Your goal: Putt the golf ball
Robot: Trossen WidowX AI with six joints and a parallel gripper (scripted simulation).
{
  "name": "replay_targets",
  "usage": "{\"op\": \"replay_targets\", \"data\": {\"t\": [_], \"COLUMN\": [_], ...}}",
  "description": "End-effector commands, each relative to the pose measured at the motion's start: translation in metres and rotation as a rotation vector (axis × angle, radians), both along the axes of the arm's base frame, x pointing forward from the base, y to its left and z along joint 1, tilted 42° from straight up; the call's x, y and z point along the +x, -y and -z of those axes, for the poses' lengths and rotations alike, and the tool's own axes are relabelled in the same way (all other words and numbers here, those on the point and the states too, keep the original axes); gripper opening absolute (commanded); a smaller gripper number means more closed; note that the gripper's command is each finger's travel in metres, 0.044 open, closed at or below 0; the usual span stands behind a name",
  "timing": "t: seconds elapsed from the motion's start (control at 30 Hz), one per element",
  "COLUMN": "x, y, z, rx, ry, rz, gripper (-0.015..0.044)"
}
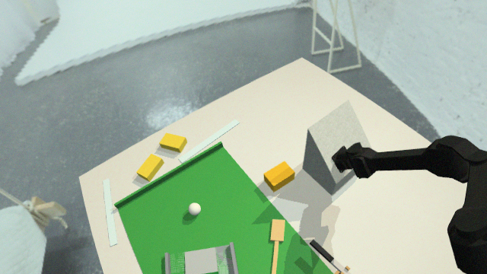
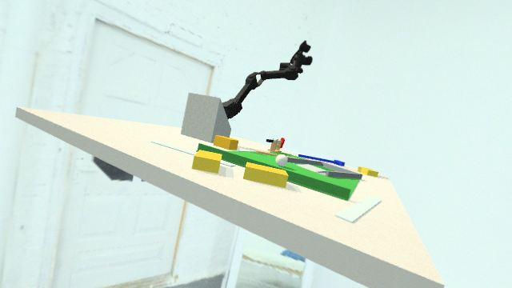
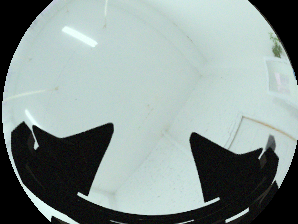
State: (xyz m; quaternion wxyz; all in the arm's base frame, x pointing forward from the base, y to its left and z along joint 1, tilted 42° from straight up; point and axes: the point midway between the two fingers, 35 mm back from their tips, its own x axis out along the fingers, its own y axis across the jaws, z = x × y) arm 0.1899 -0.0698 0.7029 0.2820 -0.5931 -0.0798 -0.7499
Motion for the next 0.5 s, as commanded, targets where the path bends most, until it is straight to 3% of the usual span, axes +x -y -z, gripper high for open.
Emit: {"op": "replay_targets", "data": {"t": [0.0, 0.23, 0.47], "x": [0.002, 0.095, 0.191], "y": [0.000, -0.009, -0.019], "z": [0.000, 0.023, 0.088], "rx": [-0.003, -0.111, -0.181], "ry": [-0.009, -0.367, -0.775], "rz": [-0.001, -0.077, -0.232], "gripper": [0.0426, 0.0440, 0.0440]}}
